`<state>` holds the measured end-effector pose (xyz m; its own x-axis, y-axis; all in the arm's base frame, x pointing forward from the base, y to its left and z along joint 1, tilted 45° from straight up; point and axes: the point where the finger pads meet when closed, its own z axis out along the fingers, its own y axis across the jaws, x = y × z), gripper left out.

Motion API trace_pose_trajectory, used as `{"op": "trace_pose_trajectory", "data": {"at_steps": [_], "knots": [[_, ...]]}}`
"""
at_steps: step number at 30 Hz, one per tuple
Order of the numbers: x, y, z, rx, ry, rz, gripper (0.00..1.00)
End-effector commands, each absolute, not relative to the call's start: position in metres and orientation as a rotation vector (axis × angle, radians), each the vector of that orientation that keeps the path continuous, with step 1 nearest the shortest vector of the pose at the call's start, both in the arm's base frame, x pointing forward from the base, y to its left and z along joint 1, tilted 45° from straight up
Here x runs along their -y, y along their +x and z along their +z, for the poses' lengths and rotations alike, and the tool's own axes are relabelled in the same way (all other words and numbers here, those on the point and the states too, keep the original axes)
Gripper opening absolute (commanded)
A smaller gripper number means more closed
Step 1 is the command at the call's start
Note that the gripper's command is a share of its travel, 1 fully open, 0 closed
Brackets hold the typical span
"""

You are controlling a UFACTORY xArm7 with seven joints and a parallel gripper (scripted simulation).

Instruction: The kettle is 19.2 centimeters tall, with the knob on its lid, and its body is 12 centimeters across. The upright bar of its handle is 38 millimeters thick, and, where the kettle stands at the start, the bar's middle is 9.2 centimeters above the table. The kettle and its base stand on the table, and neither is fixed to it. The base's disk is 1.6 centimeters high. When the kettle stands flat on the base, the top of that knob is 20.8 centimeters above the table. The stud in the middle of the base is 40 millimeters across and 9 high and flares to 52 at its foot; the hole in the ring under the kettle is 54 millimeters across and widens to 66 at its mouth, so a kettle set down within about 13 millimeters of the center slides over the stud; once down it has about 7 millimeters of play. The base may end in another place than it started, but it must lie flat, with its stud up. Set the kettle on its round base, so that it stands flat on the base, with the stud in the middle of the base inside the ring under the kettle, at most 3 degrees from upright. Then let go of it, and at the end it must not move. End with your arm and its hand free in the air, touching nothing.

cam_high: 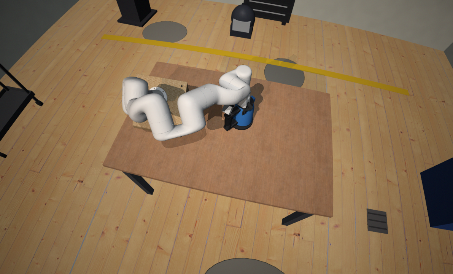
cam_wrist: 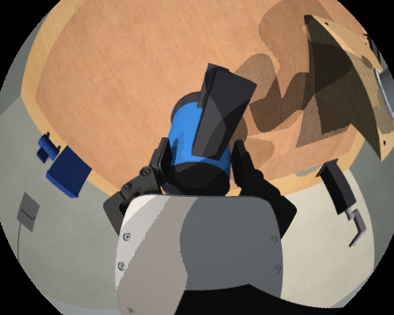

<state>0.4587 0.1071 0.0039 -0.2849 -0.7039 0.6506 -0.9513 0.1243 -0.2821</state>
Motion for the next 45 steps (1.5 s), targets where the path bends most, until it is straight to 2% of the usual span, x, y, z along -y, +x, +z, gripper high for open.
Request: {"op": "trace_pose_trajectory", "data": {"at_steps": [1,25,38,45], "knots": [[-0.11,0.459,0.005,2.053,1.611,0.953,0.81],[-0.126,0.456,0.021,2.053,1.611,0.953,0.81],[-0.2,0.443,0.097,2.053,1.611,0.953,0.81],[-0.217,0.441,0.114,2.053,1.611,0.953,0.81]]}}
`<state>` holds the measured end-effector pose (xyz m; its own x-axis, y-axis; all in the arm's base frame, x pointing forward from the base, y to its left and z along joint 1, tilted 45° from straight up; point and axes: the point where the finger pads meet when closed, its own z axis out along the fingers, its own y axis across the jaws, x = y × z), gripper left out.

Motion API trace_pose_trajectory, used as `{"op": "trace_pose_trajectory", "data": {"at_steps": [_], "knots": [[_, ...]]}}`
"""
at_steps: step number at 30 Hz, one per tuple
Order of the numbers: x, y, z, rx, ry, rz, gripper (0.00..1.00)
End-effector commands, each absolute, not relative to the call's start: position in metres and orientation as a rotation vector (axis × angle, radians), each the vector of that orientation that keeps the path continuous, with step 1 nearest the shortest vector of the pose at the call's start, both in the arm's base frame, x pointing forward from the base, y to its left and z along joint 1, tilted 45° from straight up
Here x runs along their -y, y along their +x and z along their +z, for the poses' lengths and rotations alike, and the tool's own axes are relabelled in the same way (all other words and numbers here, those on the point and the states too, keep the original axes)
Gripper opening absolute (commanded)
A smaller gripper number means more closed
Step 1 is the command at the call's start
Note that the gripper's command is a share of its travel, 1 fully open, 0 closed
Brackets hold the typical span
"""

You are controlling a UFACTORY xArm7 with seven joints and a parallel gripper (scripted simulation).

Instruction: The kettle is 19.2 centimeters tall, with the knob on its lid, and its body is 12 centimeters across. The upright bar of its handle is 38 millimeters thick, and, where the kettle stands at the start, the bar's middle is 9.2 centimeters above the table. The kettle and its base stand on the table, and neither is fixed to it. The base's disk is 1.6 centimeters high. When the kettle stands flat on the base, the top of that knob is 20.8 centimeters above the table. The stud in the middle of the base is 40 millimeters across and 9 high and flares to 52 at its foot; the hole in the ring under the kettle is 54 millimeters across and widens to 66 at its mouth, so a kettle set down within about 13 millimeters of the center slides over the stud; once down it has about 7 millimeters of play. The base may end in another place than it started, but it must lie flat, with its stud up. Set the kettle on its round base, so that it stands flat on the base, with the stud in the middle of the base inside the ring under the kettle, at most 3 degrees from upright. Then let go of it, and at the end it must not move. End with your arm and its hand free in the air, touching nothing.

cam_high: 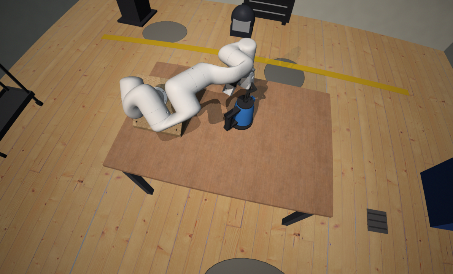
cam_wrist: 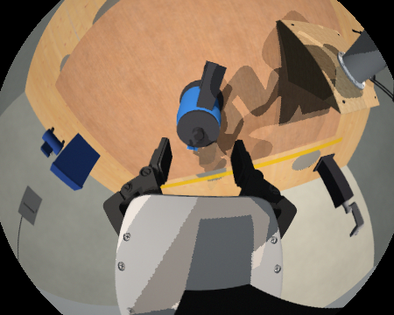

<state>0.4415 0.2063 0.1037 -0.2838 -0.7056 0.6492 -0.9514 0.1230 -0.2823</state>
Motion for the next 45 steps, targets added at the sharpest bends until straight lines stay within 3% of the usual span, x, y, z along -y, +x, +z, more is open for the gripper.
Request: {"op": "trace_pose_trajectory", "data": {"at_steps": [1,45], "knots": [[-0.2184,0.4403,0.1153,2.053,1.611,0.953,0.81],[-0.2211,0.4398,0.118,2.053,1.611,0.953,0.81]]}}
